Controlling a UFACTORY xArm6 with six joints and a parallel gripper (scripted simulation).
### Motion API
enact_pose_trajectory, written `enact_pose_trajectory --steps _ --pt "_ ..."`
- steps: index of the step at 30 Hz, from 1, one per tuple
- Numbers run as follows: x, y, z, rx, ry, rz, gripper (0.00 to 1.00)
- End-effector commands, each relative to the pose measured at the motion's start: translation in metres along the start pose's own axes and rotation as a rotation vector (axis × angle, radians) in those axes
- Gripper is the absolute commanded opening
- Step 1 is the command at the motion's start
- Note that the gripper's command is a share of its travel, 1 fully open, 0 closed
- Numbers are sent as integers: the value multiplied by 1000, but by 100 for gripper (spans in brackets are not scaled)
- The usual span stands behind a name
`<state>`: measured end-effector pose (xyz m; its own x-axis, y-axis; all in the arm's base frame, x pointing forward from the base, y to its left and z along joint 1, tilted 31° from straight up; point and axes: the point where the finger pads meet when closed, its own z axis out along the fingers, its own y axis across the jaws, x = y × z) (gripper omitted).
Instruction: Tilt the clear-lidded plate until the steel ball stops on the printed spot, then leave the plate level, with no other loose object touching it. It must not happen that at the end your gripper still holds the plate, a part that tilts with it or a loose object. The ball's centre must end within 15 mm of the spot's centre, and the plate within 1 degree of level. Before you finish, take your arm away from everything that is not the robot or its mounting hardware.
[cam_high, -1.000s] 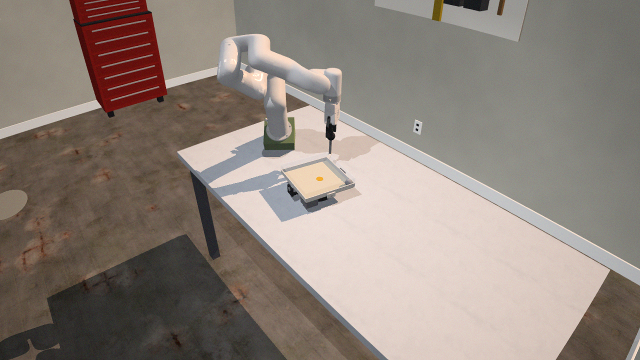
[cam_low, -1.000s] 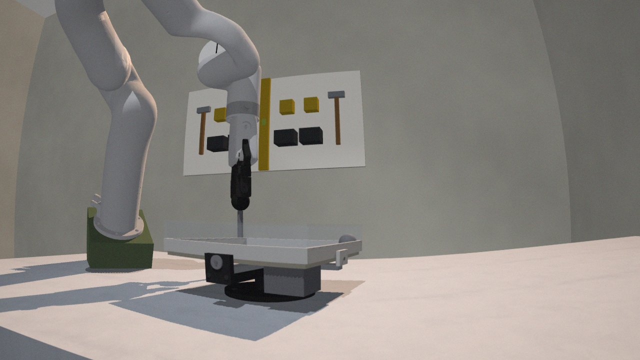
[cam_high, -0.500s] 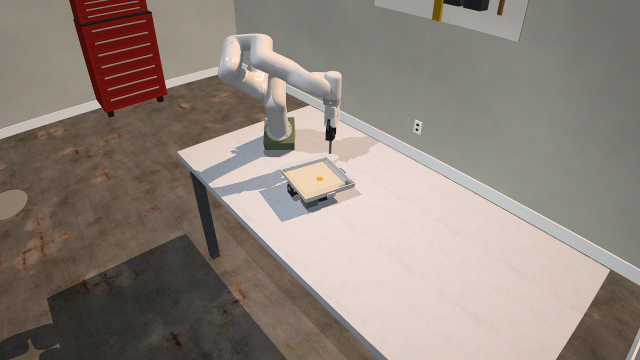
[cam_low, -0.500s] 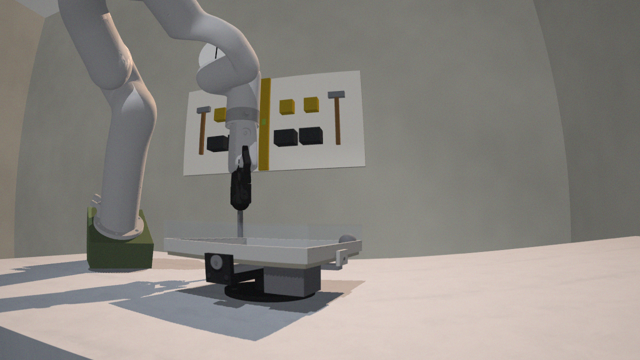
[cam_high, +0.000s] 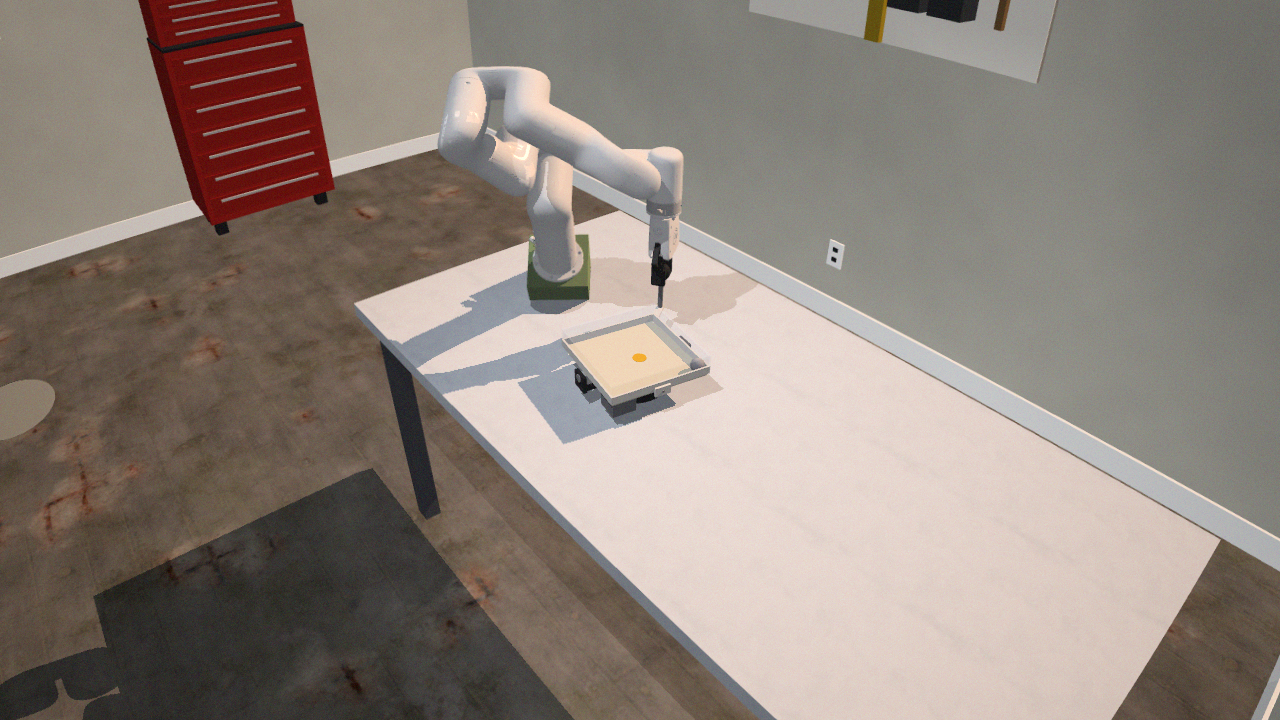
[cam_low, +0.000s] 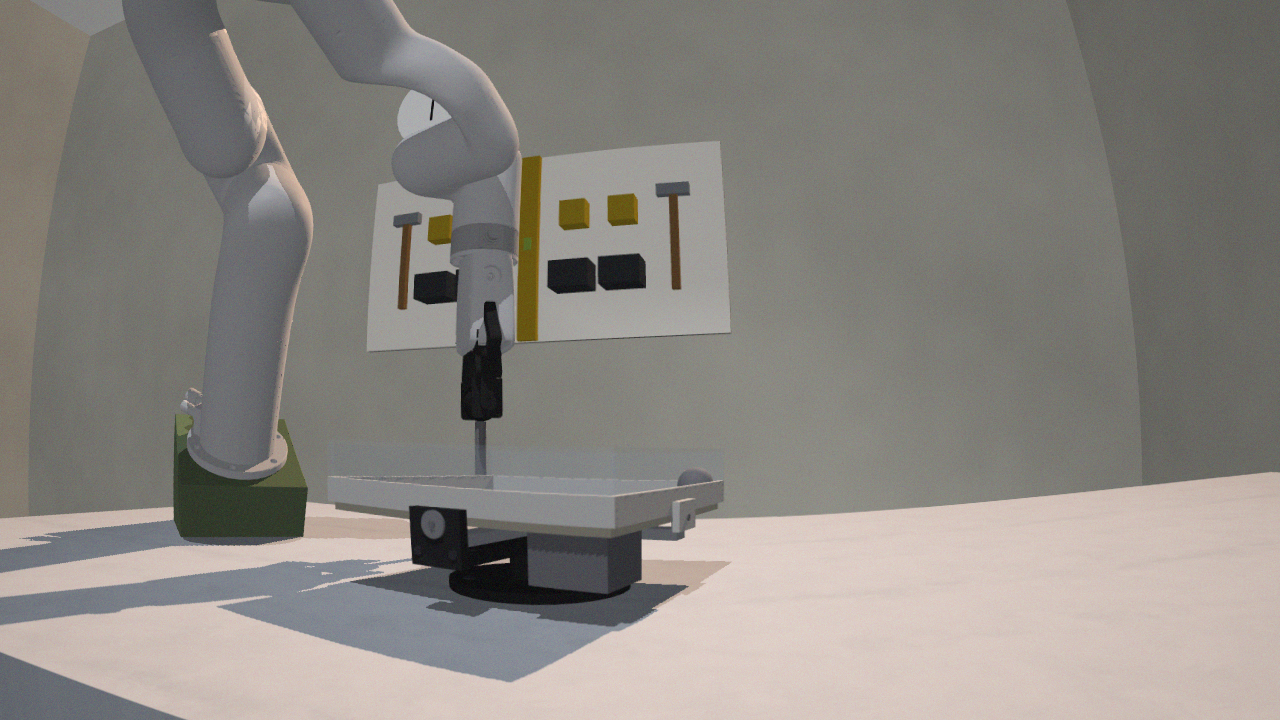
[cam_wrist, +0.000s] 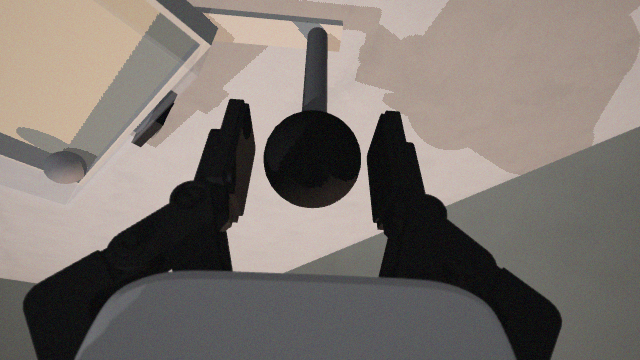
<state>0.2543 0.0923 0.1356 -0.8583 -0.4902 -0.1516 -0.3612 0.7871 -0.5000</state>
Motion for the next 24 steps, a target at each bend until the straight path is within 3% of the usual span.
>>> enact_pose_trajectory --steps 1,20,21,24 --pt "-1 0 1 -1 -3 1 61" --pt "-1 0 2 -1 -3 1 61" --pt "-1 0 2 -1 -3 1 0" --pt "-1 0 2 -1 -3 1 0"
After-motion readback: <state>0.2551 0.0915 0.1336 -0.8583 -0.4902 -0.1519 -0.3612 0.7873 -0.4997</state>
